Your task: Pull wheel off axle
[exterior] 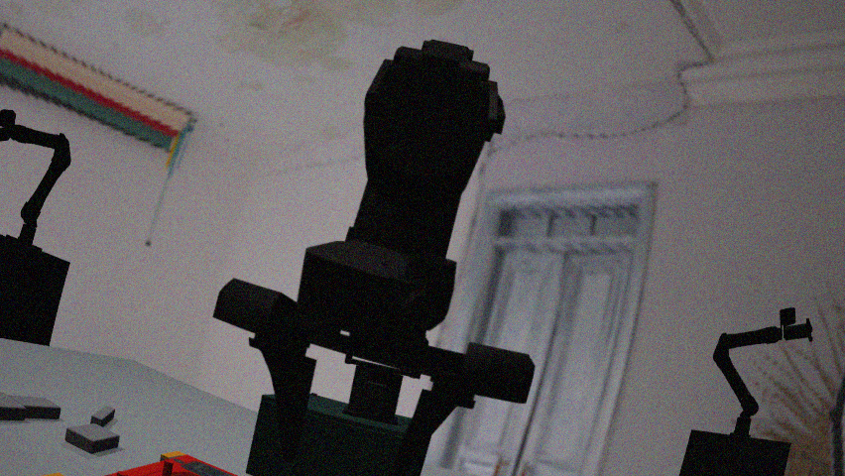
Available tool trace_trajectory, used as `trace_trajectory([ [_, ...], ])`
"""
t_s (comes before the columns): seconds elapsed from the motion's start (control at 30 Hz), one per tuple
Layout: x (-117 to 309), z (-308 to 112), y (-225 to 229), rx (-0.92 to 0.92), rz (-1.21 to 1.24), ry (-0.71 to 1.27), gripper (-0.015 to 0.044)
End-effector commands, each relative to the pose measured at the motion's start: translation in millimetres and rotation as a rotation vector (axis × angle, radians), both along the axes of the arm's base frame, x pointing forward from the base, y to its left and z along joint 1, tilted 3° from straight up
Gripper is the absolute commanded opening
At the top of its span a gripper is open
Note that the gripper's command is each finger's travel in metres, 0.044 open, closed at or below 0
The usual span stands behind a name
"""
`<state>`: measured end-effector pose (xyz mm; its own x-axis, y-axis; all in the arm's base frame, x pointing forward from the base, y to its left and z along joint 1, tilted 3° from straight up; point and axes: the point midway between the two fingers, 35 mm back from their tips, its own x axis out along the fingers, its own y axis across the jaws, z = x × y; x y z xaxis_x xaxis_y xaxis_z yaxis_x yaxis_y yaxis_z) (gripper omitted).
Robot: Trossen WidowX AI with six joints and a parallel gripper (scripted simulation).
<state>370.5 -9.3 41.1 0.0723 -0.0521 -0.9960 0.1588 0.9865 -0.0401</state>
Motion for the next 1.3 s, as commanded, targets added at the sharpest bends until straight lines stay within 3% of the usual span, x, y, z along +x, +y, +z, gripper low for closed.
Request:
trace_trajectory([
  [0.0, -1.5, -33.0, -1.2, 0.003, 0.003, 0.018, 0.03],
  [0.1, -2.1, -59.8, -2.7, 0.003, 0.003, 0.018, 0.03],
  [0.23, -2.4, -61.8, -3.7, 0.003, 0.003, 0.018, 0.03],
  [0.37, -4.5, -58.5, -2.9, 0.0, 0.0, 0.035, 0.0195],
  [0.63, -4.5, -58.5, -2.9, 0.0, 0.0, 0.035, 0.0142],
  [0.83, -4.4, -57.4, -2.8, 0.0, 0.0, 0.034, 0.0],
  [1.27, -4.5, -53.1, -2.7, 0.001, 0.001, 0.032, 0.0],
])
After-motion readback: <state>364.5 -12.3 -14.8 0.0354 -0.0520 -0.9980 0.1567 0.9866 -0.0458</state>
